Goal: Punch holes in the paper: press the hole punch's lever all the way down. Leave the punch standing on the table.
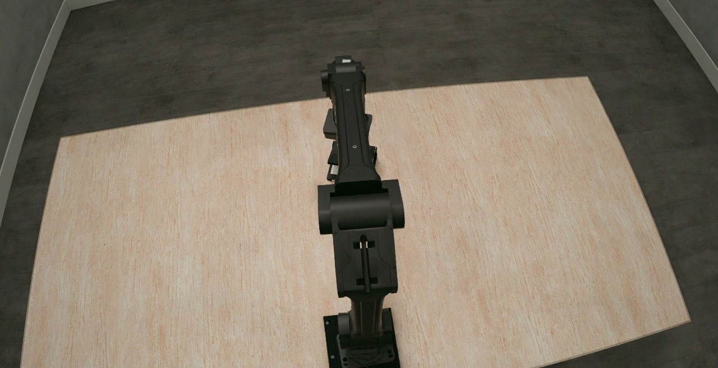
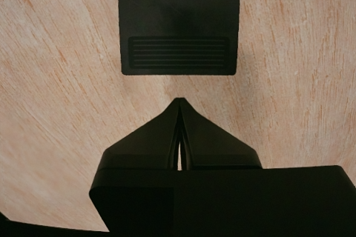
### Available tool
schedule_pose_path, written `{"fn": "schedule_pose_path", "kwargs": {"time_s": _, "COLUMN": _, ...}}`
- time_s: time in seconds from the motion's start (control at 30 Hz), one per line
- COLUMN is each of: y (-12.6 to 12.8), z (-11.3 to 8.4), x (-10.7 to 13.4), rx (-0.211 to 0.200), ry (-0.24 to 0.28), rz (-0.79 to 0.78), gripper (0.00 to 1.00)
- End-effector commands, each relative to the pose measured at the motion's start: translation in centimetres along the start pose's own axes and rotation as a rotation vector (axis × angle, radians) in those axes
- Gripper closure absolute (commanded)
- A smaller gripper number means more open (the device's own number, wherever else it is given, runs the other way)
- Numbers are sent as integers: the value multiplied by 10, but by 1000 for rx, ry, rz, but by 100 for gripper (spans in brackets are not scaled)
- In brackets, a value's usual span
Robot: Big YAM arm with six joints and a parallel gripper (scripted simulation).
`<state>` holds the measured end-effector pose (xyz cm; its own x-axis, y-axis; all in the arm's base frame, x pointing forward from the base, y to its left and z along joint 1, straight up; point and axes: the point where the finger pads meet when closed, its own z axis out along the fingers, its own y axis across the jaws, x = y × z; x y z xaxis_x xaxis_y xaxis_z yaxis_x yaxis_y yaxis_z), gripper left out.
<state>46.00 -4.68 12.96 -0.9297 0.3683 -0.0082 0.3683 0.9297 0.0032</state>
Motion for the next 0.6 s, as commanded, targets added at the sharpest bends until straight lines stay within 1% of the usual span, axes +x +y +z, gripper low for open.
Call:
{"fn": "schedule_pose_path", "kwargs": {"time_s": 0.0, "y": 6, "z": 4, "x": -4, "rx": -6, "ry": -10, "rz": -18, "gripper": 100}}
{"fn": "schedule_pose_path", "kwargs": {"time_s": 0.57, "y": 6, "z": 31, "x": 2, "rx": -2, "ry": 4, "rz": -13, "gripper": 100}}
